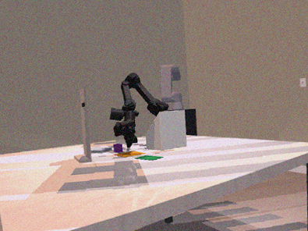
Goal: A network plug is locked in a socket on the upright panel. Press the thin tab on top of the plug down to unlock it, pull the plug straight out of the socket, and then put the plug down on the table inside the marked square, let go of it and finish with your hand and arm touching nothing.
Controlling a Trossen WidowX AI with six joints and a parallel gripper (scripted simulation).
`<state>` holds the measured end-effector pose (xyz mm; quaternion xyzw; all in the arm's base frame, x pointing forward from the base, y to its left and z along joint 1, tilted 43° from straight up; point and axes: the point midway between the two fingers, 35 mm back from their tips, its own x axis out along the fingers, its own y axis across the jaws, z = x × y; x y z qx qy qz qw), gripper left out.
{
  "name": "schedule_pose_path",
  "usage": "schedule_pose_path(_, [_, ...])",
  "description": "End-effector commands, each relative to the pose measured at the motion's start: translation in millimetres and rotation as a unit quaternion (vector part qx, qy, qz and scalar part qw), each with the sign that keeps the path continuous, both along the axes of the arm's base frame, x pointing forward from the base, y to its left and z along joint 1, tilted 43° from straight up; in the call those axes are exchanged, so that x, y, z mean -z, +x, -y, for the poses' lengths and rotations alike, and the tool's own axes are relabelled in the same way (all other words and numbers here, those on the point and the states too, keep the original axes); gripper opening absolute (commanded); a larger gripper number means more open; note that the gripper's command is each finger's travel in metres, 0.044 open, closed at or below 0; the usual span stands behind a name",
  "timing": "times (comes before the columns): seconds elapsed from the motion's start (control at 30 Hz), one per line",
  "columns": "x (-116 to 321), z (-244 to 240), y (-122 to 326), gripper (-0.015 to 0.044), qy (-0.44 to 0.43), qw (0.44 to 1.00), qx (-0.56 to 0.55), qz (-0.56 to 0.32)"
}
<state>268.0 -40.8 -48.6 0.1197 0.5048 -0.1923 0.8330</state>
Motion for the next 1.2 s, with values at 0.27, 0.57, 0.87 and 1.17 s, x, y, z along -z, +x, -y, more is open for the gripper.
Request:
schedule_pose_path(0.27, [8.0,7.4,-0.6,0.0000,0.000,1.000,-0.003,0.000])
schedule_pose_path(0.57, [8.8,9.5,-0.5,0.0000,0.000,1.000,0.000,0.000])
schedule_pose_path(0.87, [8.8,9.5,-0.5,0.0156,0.000,1.000,0.000,0.000])
schedule_pose_path(1.17, [6.3,8.8,-1.4,0.0156,0.000,1.000,0.000,0.000])
